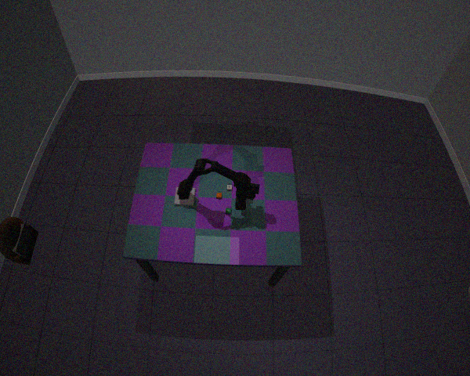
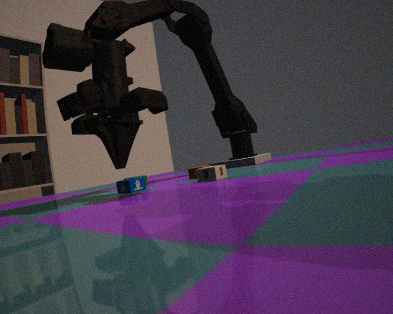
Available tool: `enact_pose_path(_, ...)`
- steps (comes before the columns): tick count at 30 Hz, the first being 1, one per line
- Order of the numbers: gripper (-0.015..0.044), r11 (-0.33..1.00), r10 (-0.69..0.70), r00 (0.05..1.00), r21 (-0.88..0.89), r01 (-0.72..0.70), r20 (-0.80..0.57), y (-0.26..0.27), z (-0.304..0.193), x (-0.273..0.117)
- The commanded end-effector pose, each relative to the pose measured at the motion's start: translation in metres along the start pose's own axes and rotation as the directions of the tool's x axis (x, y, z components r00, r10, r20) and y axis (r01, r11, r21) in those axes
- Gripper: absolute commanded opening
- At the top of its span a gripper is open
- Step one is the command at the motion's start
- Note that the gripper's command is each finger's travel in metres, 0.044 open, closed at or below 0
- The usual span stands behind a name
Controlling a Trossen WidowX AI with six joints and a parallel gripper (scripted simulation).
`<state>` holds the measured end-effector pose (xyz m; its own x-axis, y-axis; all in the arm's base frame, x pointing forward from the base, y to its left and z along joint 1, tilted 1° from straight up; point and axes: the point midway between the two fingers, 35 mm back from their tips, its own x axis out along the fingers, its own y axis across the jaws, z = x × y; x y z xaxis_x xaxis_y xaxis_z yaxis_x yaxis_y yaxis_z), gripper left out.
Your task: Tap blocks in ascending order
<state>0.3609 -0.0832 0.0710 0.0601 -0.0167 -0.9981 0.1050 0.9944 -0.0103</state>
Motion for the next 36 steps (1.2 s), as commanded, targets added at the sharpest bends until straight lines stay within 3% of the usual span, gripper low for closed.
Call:
enact_pose_path(1, 0.002, 1.0, 0.004, 1.0, -0.005, -0.004, -0.009, 0.001, -0.002, 0.008)
enact_pose_path(16, 0.002, 1.0, 0.004, 1.0, -0.005, -0.004, -0.009, 0.001, -0.003, 0.023)
enact_pose_path(19, 0.002, 1.0, 0.004, 1.0, -0.005, -0.004, -0.009, 0.001, -0.002, -0.003)
enact_pose_path(23, 0.002, 1.0, 0.004, 1.0, -0.005, -0.004, -0.009, 0.001, -0.002, -0.007)
enact_pose_path(29, 0.0178, 1.0, 0.013, 1.0, -0.005, -0.013, -0.011, 0.079, -0.013, -0.03)
enact_pose_path(36, 0.0361, 1.0, 0.023, 1.0, -0.005, -0.023, -0.016, 0.185, -0.063, -0.065)
